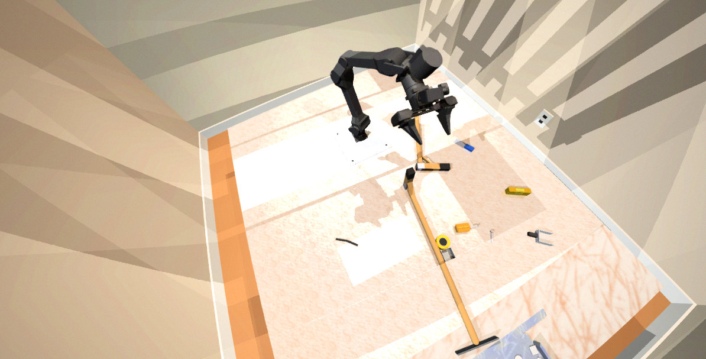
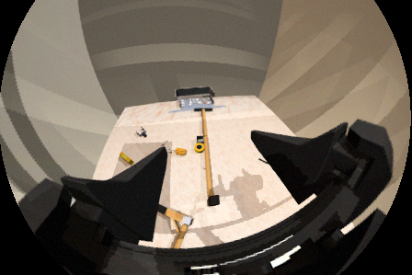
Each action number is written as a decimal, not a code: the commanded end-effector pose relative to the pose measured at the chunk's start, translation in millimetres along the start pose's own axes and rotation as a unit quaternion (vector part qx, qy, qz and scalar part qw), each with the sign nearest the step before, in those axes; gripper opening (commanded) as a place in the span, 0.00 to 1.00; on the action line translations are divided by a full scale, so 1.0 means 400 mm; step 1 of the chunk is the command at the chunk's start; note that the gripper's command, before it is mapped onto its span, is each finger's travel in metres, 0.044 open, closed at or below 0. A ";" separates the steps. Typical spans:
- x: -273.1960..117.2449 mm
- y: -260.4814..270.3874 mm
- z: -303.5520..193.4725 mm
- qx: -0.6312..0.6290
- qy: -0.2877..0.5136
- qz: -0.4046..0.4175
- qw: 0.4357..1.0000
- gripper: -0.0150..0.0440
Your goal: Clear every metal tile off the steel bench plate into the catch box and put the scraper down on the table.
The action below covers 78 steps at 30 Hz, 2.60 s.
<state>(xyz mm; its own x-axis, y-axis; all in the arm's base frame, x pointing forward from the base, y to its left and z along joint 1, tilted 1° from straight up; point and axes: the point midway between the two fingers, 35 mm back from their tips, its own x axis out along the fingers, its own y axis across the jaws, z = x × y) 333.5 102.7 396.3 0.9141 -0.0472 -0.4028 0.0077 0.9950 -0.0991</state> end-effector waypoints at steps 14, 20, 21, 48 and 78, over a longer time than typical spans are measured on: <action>-0.130 -0.042 -0.005 0.019 -0.067 0.000 0.998 1.00; -0.173 -0.060 -0.012 0.029 -0.089 0.002 0.996 1.00; -0.179 -0.063 -0.014 0.031 -0.093 0.002 0.995 1.00; -0.250 -0.101 -0.036 0.054 -0.133 0.005 0.990 1.00; -0.171 -0.059 -0.013 0.029 -0.089 0.002 0.996 1.00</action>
<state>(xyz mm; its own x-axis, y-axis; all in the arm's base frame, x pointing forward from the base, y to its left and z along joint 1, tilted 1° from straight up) 261.0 77.7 423.2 0.9759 -0.0342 -0.2154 0.0289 0.9992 -0.0278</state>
